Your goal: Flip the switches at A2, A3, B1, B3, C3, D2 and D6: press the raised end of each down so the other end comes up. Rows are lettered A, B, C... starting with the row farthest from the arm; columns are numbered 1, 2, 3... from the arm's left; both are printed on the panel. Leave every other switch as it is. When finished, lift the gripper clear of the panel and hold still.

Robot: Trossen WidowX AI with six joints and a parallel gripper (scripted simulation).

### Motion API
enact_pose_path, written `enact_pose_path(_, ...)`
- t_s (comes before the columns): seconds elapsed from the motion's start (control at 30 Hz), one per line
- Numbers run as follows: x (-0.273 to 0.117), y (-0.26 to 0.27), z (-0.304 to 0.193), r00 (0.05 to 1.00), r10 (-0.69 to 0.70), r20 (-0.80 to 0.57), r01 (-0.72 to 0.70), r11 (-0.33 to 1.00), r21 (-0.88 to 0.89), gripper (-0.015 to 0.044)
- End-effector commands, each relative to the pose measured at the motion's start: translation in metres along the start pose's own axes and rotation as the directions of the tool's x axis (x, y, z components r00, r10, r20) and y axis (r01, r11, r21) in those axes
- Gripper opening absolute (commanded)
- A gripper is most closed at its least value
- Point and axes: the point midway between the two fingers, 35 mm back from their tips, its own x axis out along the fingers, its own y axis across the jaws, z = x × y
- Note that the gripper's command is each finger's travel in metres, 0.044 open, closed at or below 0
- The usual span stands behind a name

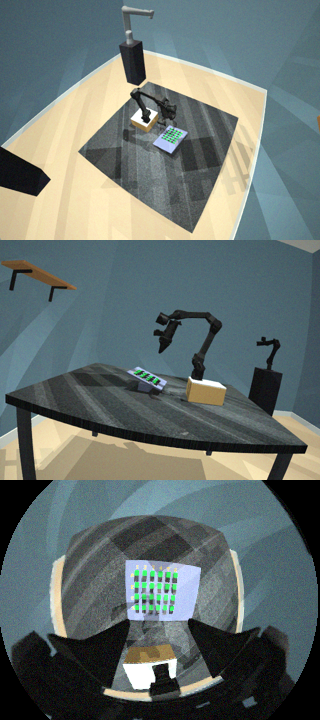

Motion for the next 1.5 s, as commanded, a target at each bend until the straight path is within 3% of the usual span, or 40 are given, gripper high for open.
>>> enact_pose_path(0.0, 0.002, 0.001, 0.001, 1.0, 0.0, 0.001, 0.0, 1.0, 0.001, 0.0374)
enact_pose_path(0.27, 0.088, 0.034, 0.053, 1.0, 0.011, 0.027, -0.012, 1.0, 0.029, 0.0164)
enact_pose_path(0.47, 0.096, 0.037, 0.056, 1.0, 0.012, 0.029, -0.013, 0.999, 0.031, 0.0006)
enact_pose_path(0.67, 0.131, 0.037, 0.056, 0.998, 0.011, 0.055, -0.013, 0.999, 0.031, 0.0)
enact_pose_path(1.47, 0.155, 0.038, 0.057, 0.998, 0.011, 0.056, -0.013, 0.999, 0.031, 0.0)
